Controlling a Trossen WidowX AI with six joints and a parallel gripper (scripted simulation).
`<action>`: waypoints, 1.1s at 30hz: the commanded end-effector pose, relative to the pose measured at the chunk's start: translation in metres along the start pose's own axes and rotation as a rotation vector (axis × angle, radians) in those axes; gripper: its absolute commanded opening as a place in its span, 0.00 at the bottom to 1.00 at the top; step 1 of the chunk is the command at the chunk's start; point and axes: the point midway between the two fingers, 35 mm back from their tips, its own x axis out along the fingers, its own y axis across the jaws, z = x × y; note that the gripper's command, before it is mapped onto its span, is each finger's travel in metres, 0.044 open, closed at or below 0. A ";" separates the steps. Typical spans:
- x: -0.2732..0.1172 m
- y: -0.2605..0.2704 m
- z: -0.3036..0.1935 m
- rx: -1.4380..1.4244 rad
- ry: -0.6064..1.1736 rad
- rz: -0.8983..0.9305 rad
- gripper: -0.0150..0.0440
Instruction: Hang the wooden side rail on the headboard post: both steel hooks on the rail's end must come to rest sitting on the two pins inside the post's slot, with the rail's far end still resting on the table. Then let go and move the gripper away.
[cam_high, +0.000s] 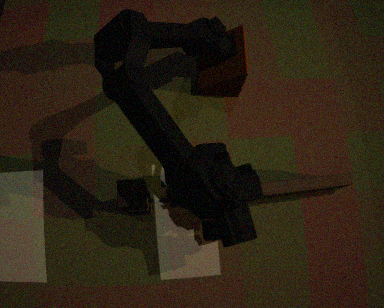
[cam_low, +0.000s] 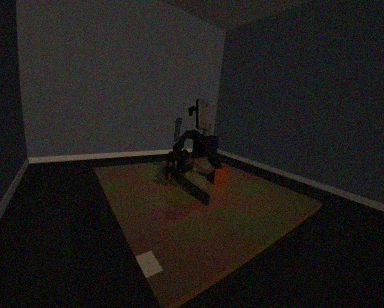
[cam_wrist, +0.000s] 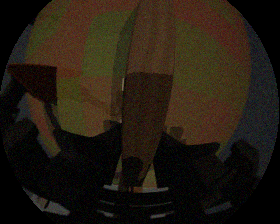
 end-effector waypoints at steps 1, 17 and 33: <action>-0.004 -0.005 -0.001 0.008 -0.006 -0.017 0.25; -0.005 -0.003 -0.003 0.008 -0.006 -0.017 0.25; -0.004 -0.001 -0.004 0.008 -0.006 -0.017 0.25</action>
